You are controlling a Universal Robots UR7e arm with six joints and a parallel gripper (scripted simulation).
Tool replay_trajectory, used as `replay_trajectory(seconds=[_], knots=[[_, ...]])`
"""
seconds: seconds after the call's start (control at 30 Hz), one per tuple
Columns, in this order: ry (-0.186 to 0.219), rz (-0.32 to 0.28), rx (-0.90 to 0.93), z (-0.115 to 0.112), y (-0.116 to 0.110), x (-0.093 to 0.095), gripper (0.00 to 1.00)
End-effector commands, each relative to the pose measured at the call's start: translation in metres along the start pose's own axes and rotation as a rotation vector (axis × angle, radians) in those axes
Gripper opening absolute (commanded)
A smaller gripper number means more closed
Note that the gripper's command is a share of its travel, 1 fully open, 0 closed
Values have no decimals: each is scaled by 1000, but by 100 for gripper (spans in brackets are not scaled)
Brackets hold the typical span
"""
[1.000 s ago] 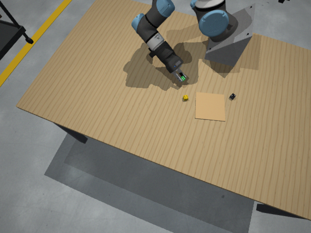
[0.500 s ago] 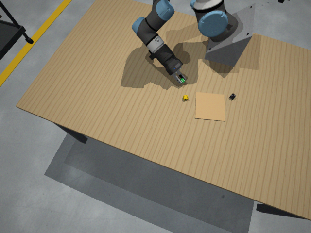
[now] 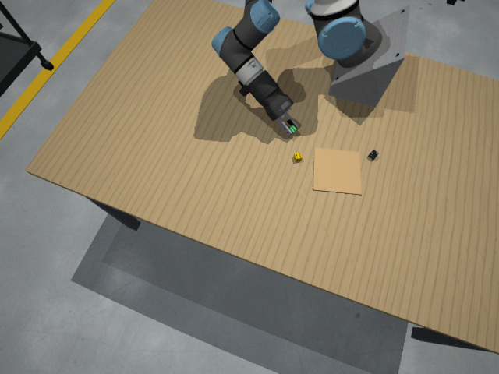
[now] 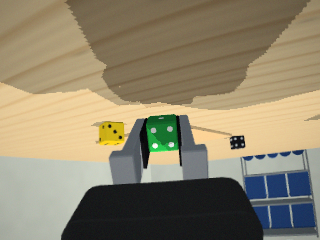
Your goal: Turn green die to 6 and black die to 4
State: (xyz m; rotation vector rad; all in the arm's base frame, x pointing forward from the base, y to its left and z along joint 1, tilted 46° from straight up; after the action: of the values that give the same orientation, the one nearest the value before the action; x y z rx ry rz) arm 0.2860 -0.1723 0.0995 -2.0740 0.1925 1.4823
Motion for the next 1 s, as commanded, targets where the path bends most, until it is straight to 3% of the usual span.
replay_trajectory(seconds=[0.0,0.97], knots=[[0,0,-1,0,0,0,40],[0,0,-1,-1,4,2,40]])
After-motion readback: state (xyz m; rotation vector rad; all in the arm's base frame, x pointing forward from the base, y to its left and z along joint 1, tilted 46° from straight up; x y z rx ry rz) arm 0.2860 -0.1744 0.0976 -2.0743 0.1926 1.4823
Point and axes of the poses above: the point where the finger pads meet when closed, its own x axis out along the fingers, its own z axis across the jaws, y = z × x, the point moved 5 cm from there along -x, back along the fingers, and after that the axes turned 14 degrees about x, right-handed, at the moved point
